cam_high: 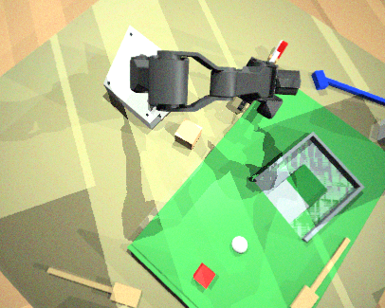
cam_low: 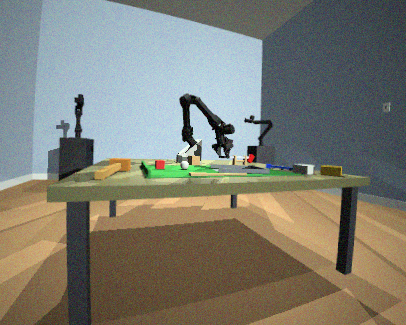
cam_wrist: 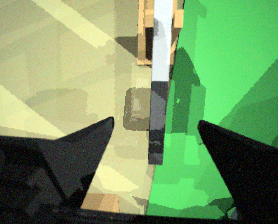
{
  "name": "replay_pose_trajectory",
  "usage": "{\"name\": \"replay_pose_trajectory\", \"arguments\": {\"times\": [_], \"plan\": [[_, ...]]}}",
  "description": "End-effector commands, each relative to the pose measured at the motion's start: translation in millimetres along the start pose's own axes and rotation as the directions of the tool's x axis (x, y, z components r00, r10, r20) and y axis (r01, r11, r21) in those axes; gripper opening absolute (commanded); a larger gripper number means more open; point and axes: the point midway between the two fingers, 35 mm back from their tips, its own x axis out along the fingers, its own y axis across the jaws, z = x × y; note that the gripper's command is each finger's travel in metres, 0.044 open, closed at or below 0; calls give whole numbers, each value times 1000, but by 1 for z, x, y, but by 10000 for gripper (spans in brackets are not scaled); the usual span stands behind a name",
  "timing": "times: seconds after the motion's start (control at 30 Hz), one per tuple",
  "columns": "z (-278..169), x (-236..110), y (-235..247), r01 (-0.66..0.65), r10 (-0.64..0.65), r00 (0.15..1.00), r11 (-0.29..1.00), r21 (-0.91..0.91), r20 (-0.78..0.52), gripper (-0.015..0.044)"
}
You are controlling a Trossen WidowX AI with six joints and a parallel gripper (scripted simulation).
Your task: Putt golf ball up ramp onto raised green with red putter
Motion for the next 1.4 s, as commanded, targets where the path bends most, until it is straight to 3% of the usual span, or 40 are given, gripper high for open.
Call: {"name": "replay_pose_trajectory", "arguments": {"times": [0.0, 0.63, 1.13, 1.37], "plan": [[-2, 4, 0, 3, -3, 1000, 1000, -2, -4, 440], [-8, 25, 0, 2, -2, 1000, 1000, -2, -6, 440], [-6, 23, -1, 4, -4, 1000, 1000, -1, 0, 46], [-6, 23, -1, 4, -4, 1000, 1000, -1, 0, 0]]}}
